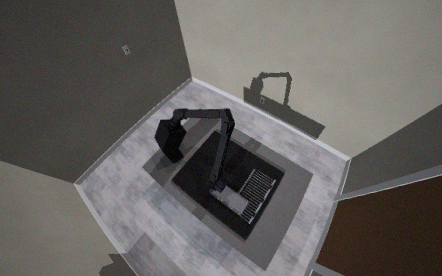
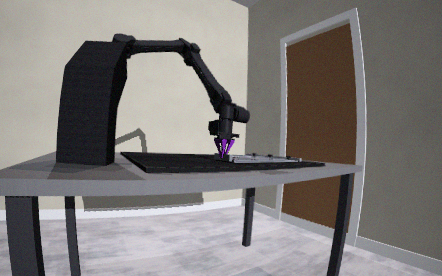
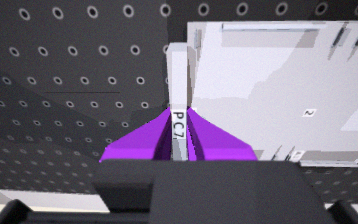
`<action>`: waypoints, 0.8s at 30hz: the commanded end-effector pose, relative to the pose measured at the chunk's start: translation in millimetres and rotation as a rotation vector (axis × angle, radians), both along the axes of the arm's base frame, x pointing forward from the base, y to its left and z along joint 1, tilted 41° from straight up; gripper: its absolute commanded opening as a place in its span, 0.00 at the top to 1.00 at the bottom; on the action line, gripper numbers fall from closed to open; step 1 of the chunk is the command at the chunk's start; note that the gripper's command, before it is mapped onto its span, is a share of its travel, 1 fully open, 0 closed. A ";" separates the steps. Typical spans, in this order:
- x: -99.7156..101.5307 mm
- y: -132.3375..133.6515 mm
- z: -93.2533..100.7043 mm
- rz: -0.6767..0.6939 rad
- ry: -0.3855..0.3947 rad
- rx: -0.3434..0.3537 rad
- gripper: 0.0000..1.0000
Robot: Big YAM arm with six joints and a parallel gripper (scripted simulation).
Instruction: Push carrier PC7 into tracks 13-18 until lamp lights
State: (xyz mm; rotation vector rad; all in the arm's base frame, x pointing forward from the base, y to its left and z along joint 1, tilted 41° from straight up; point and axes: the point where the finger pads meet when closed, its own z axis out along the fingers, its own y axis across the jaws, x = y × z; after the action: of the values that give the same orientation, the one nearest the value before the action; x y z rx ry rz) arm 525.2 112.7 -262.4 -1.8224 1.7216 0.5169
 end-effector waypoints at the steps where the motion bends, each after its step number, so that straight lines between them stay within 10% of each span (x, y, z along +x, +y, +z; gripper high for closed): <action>1: 38.0 -2.5 5.8 -0.029 -0.045 0.000 1.00; 24: 59.7 -1.5 10.4 -0.027 -0.053 0.000 1.00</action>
State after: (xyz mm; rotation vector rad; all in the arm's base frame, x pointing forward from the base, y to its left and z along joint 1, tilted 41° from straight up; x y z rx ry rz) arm 549.1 112.2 -258.1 -1.8212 1.7184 0.5104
